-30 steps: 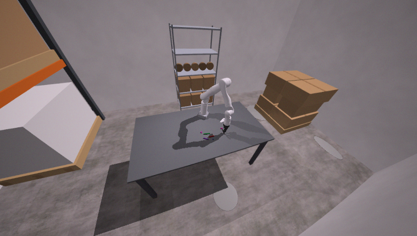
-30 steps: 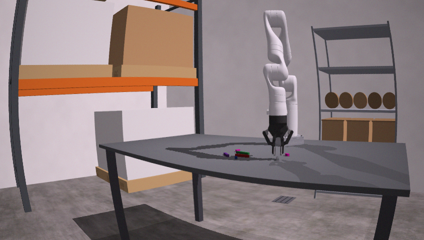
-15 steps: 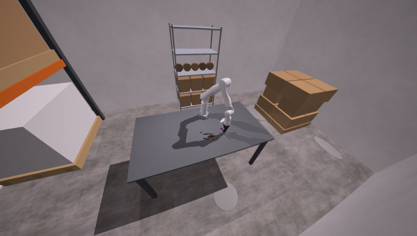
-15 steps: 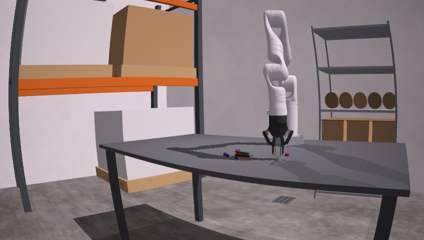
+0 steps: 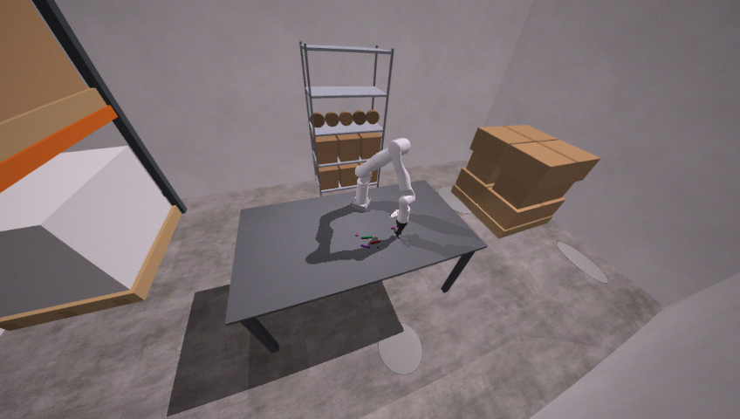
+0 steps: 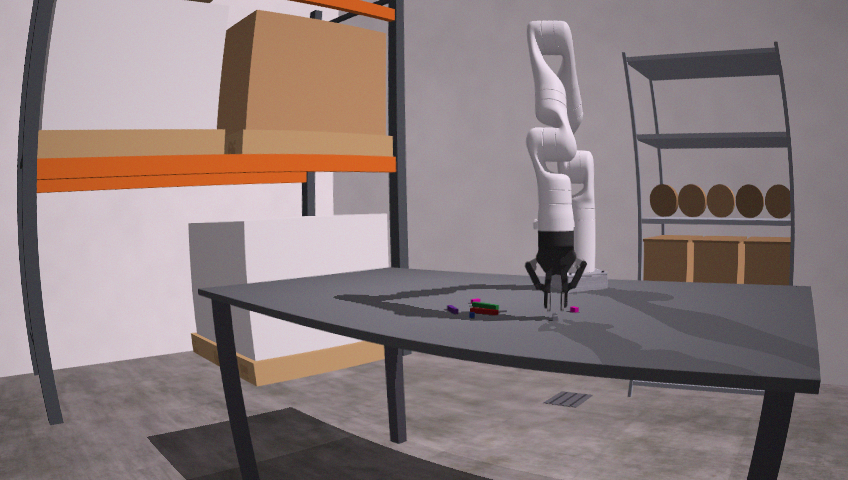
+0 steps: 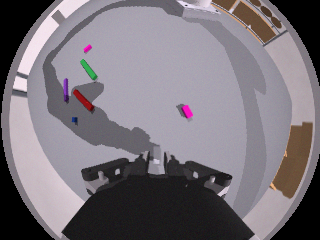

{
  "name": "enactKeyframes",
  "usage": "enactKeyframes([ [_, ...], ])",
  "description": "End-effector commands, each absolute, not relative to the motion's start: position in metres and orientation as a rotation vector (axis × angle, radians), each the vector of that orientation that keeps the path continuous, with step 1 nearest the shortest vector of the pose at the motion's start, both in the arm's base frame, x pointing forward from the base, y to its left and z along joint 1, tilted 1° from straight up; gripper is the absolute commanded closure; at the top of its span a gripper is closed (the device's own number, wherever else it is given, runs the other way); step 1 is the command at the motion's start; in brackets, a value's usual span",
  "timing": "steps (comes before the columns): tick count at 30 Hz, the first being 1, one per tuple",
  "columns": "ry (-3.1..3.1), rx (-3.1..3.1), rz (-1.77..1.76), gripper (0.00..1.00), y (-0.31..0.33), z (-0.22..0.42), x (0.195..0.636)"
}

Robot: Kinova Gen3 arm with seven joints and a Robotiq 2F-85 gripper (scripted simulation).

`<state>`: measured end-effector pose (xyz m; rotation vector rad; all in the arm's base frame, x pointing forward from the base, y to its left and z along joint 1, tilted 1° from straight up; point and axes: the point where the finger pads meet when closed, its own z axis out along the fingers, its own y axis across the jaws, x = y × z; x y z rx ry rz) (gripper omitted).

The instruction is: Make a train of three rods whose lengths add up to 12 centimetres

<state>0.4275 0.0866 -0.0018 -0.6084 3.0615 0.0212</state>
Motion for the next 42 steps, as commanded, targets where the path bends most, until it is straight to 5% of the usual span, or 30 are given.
enactKeyframes([
  [1,3.055,-0.635,0.019,0.76,0.086,-0.003,0.427],
  [42,3.056,-0.635,0.018,0.76,0.086,-0.019,0.427],
])
